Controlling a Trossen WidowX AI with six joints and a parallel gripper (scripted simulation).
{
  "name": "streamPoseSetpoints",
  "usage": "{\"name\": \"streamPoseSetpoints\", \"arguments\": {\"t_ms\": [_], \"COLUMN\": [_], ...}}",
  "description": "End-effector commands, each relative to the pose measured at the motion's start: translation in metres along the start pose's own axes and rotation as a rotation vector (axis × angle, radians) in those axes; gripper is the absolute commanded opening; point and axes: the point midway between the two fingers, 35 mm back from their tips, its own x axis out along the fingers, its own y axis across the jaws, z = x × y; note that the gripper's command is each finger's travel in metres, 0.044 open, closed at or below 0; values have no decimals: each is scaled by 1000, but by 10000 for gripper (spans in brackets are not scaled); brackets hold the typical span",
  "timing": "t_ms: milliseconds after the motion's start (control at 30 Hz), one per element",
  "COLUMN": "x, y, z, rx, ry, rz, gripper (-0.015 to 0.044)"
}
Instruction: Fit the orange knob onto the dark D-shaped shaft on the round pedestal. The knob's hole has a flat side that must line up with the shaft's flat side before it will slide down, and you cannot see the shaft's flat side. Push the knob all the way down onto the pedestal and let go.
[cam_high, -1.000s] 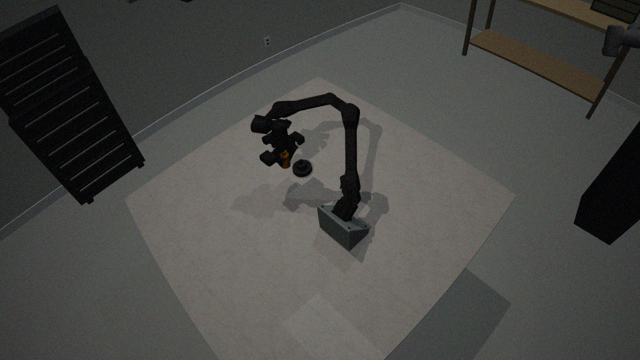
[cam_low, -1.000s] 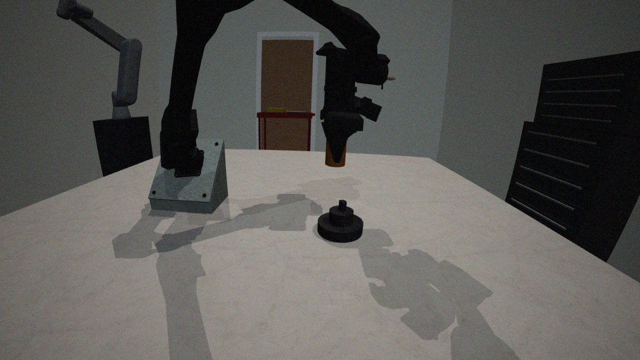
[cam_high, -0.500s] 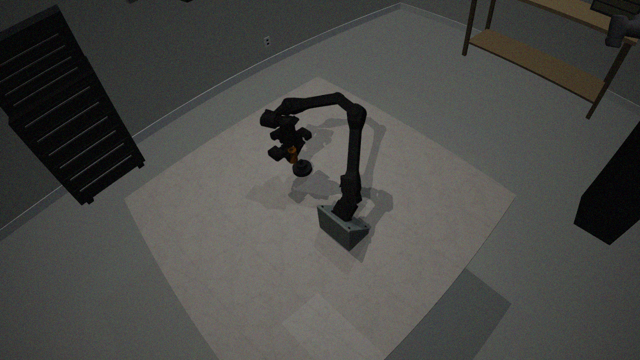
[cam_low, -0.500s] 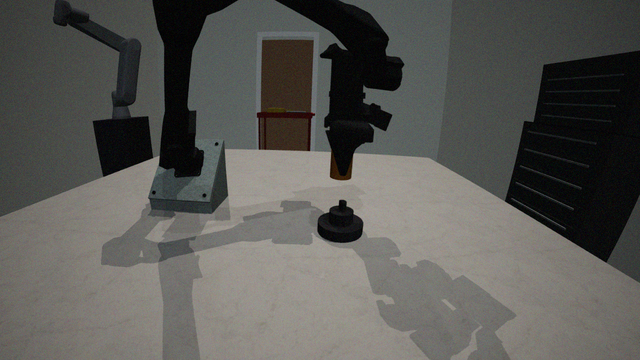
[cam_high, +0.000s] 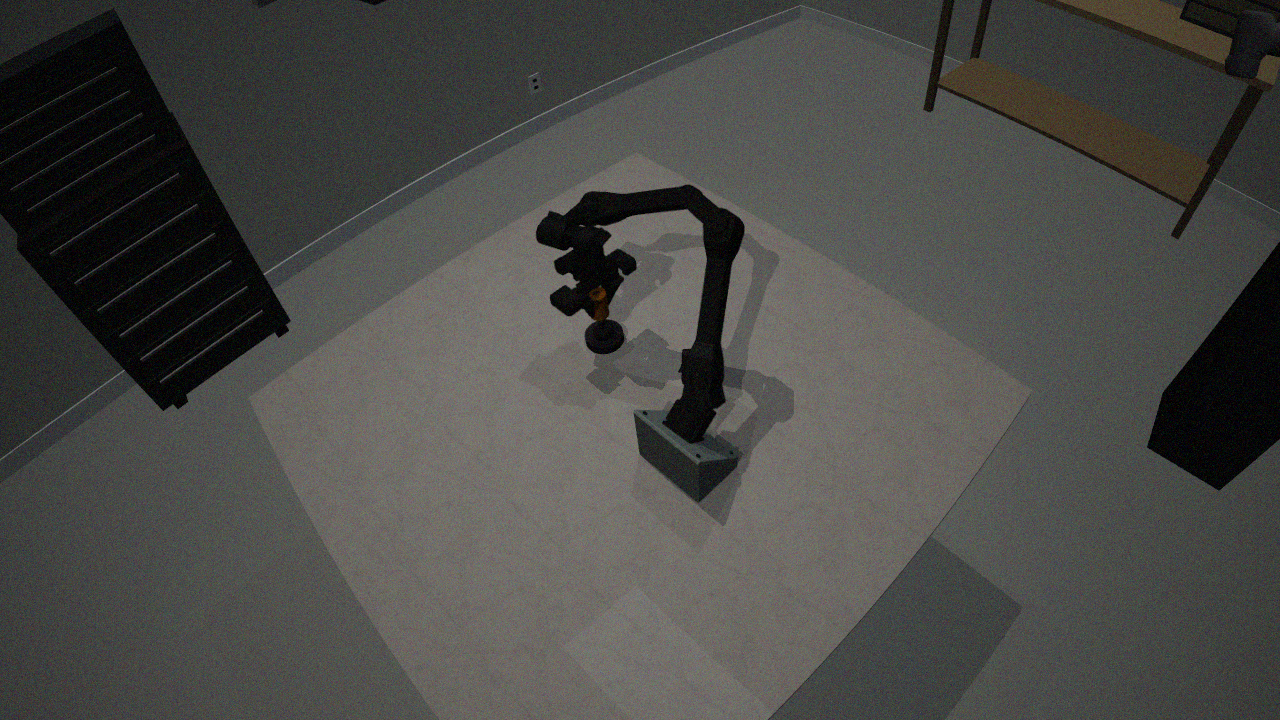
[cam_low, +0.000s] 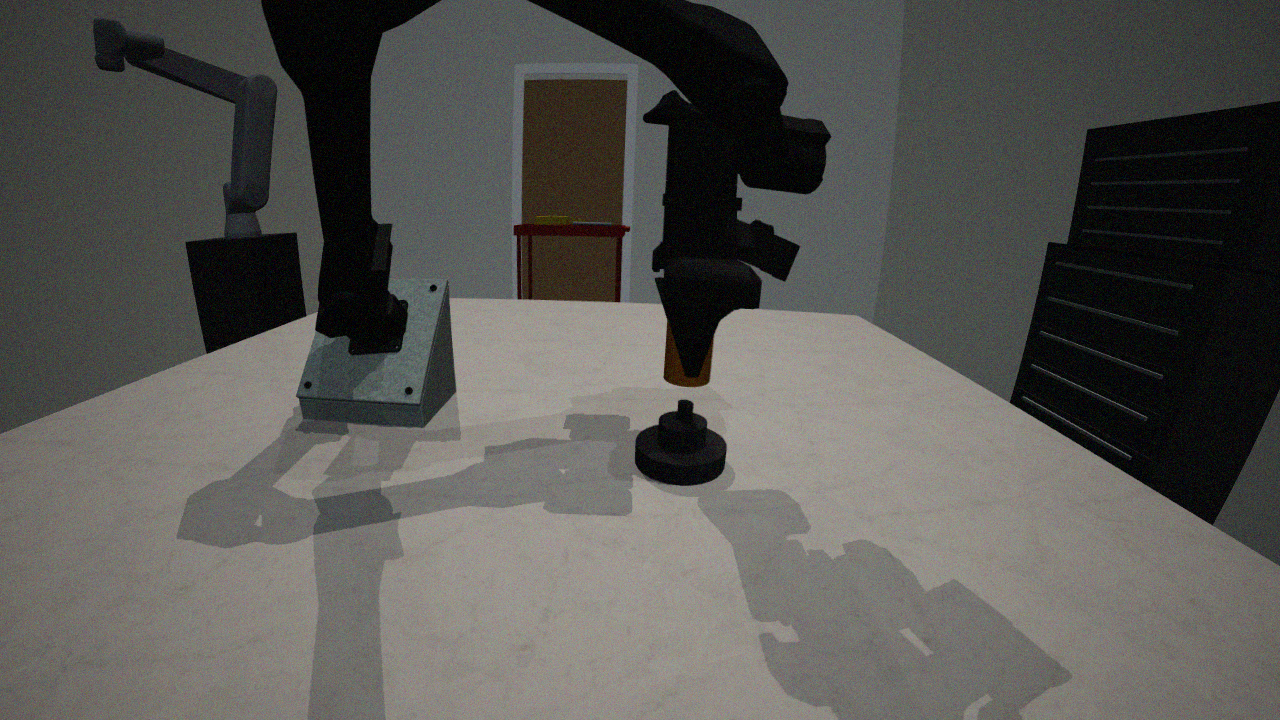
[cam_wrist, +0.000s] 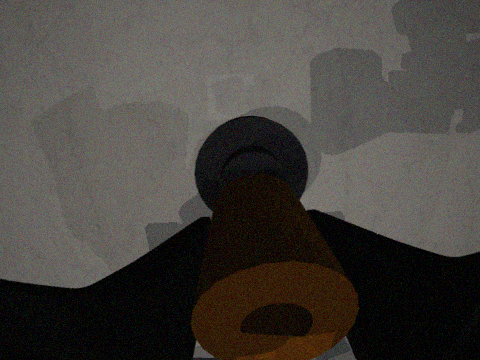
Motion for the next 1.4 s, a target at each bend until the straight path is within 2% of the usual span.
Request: {"name": "streamPoseSetpoints", "arguments": {"t_ms": [0,233,1367], "x": [4,22,23], "y": [-2,-2,-1], "z": [0,-1,-3], "rx": [-4,-4,2], "ry": [-6,-6,-6], "rz": [-2,-3,-3], "gripper": [0,0,0]}}
